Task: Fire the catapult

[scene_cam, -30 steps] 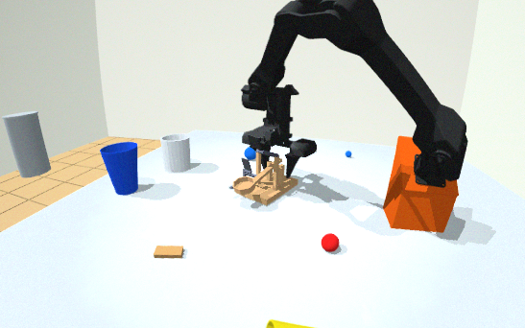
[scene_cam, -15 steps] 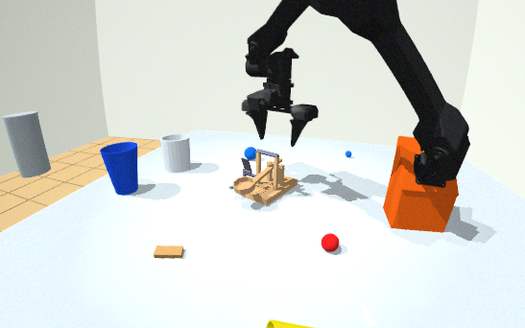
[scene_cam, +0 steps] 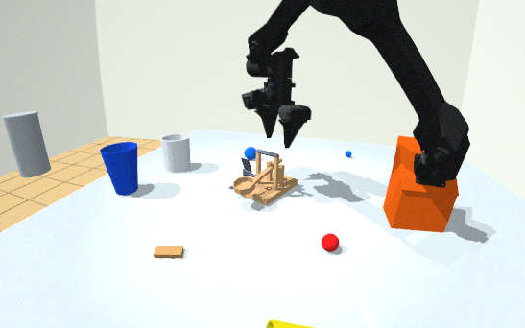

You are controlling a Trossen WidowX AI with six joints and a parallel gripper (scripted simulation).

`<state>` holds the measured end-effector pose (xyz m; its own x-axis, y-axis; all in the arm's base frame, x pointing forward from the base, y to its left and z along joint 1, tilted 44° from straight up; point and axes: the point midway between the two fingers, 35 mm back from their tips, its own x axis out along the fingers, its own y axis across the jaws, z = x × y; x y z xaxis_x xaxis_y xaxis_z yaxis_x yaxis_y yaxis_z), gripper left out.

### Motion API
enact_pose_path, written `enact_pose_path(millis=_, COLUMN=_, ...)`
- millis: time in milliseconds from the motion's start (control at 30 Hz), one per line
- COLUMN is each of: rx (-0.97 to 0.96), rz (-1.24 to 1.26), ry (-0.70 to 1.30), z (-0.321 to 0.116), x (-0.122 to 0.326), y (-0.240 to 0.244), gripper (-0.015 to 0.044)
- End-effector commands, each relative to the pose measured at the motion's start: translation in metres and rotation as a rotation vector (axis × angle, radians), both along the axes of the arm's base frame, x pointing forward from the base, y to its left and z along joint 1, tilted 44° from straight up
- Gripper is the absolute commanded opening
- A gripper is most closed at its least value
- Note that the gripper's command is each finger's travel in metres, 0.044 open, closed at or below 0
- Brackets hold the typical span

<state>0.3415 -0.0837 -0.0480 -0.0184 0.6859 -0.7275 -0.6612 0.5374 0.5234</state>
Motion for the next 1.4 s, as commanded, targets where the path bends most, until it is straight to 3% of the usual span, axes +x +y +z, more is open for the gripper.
enact_pose_path(millis=0, rx=-0.002, rz=-0.098, ry=0.092, z=0.0008, x=0.0000, y=-0.0006, gripper=0.0440)
enact_pose_path(millis=1367, rx=-0.027, rz=-1.136, ry=1.072, z=0.0051, x=-0.0013, y=-0.0050, gripper=0.0440)
